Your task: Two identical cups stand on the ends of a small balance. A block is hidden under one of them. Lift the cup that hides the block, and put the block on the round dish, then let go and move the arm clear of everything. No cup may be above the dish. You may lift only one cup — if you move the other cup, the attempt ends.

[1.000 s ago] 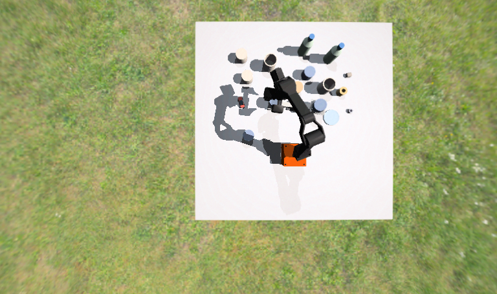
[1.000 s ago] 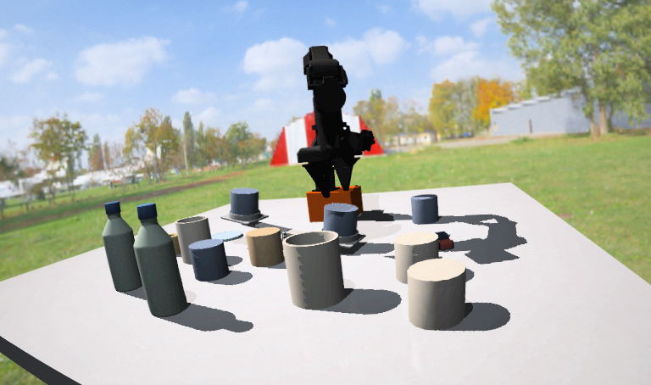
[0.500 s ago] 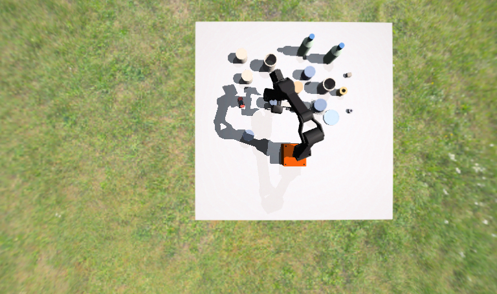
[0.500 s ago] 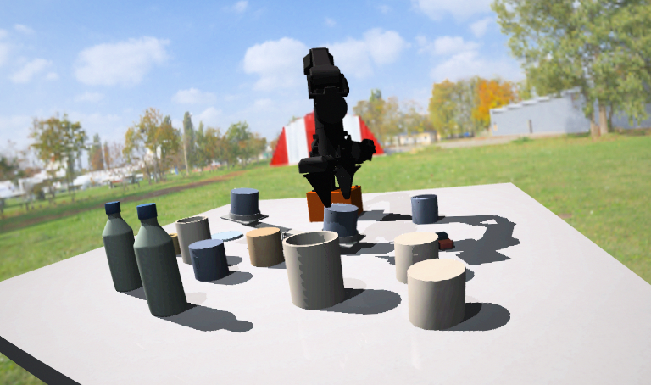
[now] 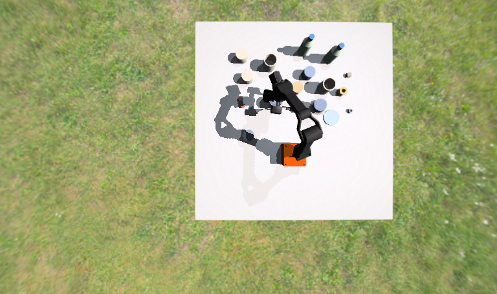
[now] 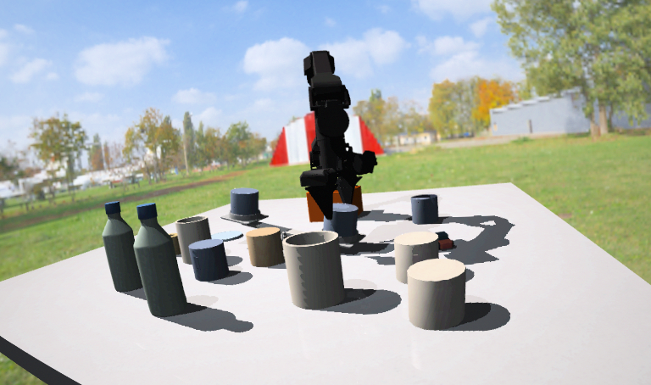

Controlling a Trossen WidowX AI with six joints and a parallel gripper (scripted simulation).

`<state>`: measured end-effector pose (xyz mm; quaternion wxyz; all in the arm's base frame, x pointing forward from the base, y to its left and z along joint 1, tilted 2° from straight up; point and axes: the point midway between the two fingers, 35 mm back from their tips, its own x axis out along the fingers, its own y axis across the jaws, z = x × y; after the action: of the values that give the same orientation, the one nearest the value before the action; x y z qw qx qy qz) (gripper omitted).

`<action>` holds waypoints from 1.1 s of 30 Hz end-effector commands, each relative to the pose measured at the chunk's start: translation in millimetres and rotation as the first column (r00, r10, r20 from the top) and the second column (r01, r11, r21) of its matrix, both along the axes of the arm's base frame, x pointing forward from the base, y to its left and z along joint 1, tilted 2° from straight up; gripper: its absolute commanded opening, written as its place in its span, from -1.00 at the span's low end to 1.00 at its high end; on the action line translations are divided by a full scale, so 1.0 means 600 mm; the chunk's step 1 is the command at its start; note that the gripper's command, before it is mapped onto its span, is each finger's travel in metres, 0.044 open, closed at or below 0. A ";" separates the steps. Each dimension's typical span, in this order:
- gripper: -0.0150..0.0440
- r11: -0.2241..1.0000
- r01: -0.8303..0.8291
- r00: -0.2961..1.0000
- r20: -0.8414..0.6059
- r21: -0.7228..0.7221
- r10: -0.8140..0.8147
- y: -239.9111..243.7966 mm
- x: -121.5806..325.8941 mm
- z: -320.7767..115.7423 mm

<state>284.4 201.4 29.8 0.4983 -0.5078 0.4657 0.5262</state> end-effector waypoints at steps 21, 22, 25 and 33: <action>0.67 1.000 -0.001 1.000 -0.015 -0.007 0.001 -0.001 -0.006 -0.050; 0.64 1.000 -0.001 1.000 -0.015 -0.007 0.001 -0.001 -0.006 -0.050; 0.57 1.000 -0.001 1.000 -0.015 -0.007 0.001 -0.001 -0.006 -0.050; 0.00 1.000 -0.001 1.000 -0.015 -0.007 0.001 0.000 -0.005 -0.045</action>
<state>281.7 201.2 2.8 0.4946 -0.5069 0.4683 0.5283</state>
